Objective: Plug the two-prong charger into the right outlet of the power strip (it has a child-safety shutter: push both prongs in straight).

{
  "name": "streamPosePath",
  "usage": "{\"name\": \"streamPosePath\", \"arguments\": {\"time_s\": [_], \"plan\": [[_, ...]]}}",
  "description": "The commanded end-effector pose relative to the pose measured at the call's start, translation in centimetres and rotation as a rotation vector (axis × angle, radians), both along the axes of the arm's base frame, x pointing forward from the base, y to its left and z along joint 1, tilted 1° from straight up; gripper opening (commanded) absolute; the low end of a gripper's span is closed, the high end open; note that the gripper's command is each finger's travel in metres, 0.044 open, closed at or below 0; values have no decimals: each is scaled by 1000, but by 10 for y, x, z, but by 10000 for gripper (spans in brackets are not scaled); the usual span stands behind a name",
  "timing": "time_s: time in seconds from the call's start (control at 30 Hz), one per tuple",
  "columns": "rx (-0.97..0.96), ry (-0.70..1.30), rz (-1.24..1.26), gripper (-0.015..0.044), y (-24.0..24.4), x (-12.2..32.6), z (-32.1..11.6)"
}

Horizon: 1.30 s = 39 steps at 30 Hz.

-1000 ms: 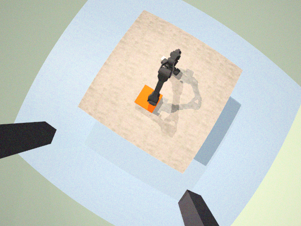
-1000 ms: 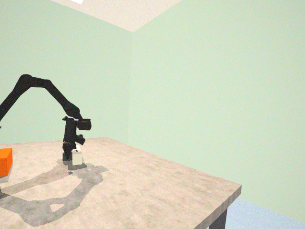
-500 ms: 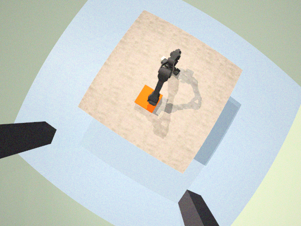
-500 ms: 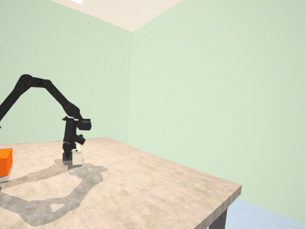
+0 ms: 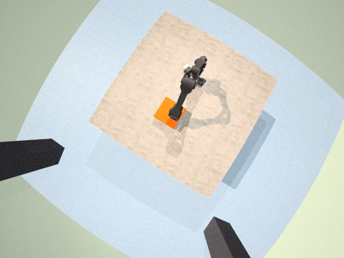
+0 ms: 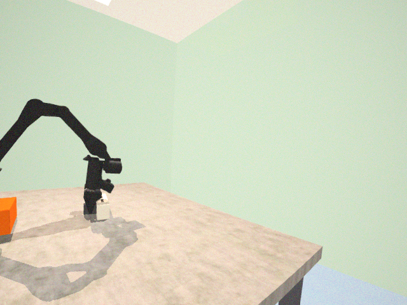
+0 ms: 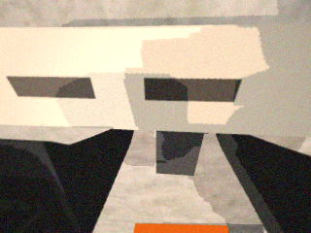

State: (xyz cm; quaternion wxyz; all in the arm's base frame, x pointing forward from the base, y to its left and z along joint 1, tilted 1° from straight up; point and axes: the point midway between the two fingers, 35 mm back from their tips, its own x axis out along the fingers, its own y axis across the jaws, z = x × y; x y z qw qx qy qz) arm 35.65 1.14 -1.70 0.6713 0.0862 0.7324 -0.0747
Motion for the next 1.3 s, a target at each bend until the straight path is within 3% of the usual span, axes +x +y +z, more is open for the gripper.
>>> {"name": "streamPosePath", "arguments": {"time_s": [0.0, 1.27], "plan": [[0, -2, 0, 440, 0, 0, 0], [-4, -28, -1, 440, 2, -9, 0]]}}
